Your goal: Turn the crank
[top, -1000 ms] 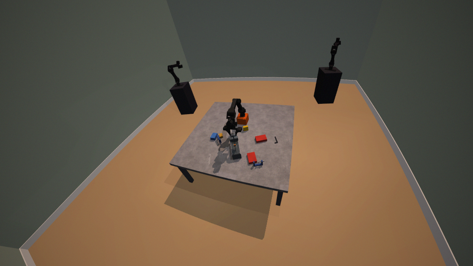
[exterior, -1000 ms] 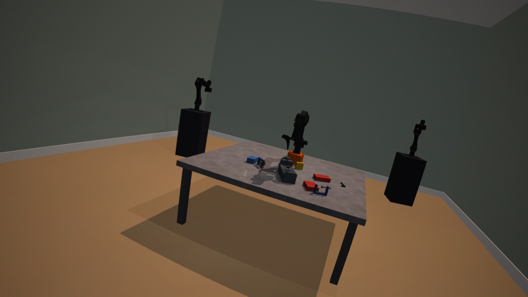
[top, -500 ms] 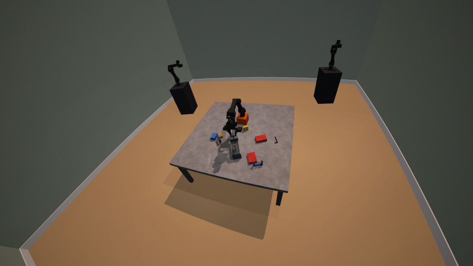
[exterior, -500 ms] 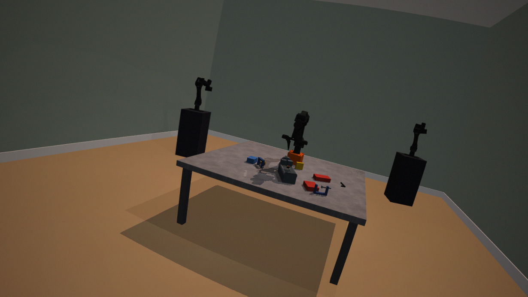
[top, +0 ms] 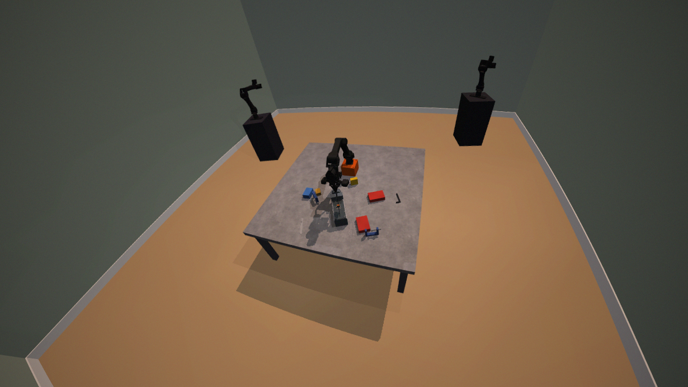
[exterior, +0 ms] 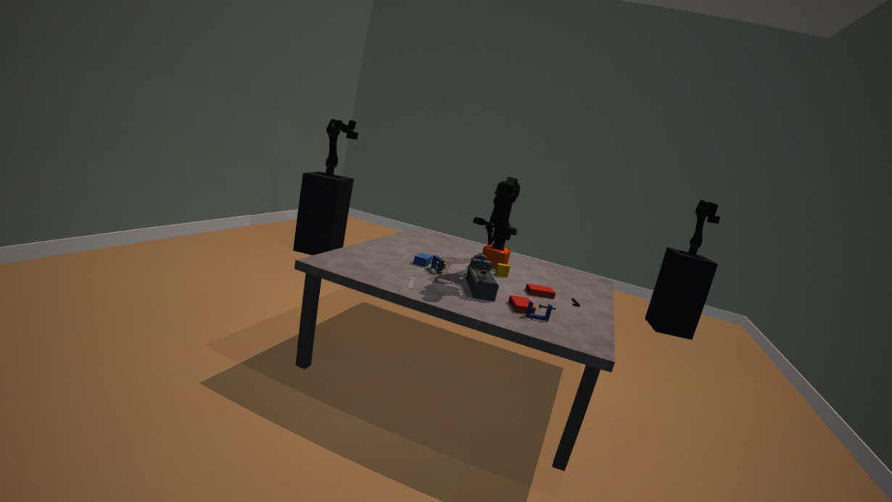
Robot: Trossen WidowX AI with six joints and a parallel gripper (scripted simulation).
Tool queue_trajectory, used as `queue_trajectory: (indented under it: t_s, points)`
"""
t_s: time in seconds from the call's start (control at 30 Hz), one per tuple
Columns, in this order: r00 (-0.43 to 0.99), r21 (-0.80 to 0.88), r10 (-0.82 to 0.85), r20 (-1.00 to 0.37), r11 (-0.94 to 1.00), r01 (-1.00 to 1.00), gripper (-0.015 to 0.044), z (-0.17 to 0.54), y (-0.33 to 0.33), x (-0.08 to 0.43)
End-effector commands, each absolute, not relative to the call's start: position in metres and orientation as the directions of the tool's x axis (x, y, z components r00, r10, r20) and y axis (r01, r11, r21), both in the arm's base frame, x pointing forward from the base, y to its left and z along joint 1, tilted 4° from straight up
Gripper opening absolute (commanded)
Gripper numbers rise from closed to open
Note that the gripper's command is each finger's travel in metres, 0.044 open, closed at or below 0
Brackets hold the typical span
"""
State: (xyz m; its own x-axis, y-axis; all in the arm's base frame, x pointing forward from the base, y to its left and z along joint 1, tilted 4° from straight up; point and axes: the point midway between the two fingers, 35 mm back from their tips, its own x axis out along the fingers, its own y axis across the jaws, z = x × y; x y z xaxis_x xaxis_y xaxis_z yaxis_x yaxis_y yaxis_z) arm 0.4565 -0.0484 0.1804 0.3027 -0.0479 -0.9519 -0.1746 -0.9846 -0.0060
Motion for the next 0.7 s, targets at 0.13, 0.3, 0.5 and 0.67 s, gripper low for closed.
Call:
queue_trajectory:
  t_s: [0.13, 0.3, 0.5, 0.67]
  points:
    - [0.303, -0.006, -0.048, -0.952, -0.985, -0.175, 0.0, 0.1804, -0.0484, 0.4565]
    - [0.303, -0.006, -0.048, -0.952, -0.985, -0.175, 0.0026, 0.1804, -0.0484, 0.4565]
    - [0.303, -0.006, -0.048, -0.952, -0.985, -0.175, 0.0184, 0.1804, -0.0484, 0.4565]
    - [0.303, -0.006, -0.048, -0.952, -0.985, -0.175, 0.0315, 0.1804, -0.0484, 0.4565]
